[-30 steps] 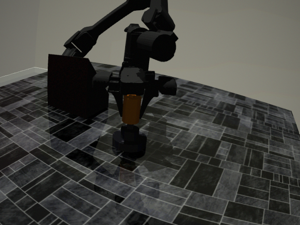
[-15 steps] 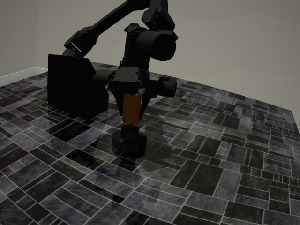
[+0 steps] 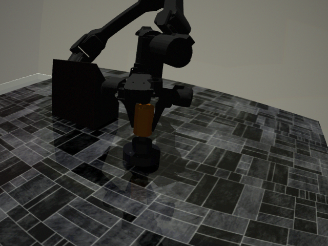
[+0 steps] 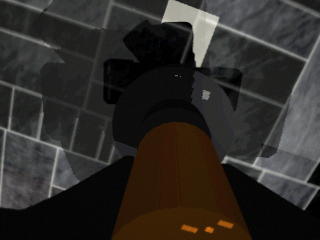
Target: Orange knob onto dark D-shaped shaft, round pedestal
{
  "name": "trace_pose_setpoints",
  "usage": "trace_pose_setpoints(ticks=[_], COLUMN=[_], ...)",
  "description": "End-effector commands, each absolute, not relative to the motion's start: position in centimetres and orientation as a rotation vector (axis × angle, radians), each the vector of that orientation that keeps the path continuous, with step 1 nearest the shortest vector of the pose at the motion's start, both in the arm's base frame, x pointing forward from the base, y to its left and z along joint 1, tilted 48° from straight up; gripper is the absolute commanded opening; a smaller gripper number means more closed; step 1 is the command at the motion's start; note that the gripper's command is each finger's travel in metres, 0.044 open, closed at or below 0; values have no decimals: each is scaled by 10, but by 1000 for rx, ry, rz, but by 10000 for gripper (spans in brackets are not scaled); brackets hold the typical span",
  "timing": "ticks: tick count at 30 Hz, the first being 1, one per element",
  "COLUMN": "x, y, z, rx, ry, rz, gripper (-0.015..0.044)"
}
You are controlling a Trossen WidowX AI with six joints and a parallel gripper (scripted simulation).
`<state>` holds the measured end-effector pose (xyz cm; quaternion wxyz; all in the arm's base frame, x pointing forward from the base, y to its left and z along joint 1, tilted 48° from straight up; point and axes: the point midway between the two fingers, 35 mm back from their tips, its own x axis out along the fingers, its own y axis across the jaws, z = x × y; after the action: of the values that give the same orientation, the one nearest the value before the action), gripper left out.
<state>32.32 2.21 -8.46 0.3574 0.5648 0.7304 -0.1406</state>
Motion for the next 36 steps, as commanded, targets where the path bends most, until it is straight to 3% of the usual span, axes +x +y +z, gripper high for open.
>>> trace_pose_setpoints(ticks=[1, 15, 36], x=[324, 326, 325], y=[22, 18, 22], z=[-84, -83, -84], rx=[1462, 1598, 1598], ry=[1883, 1890, 1891], rz=[-365, -577, -577], gripper=[0, 0, 0])
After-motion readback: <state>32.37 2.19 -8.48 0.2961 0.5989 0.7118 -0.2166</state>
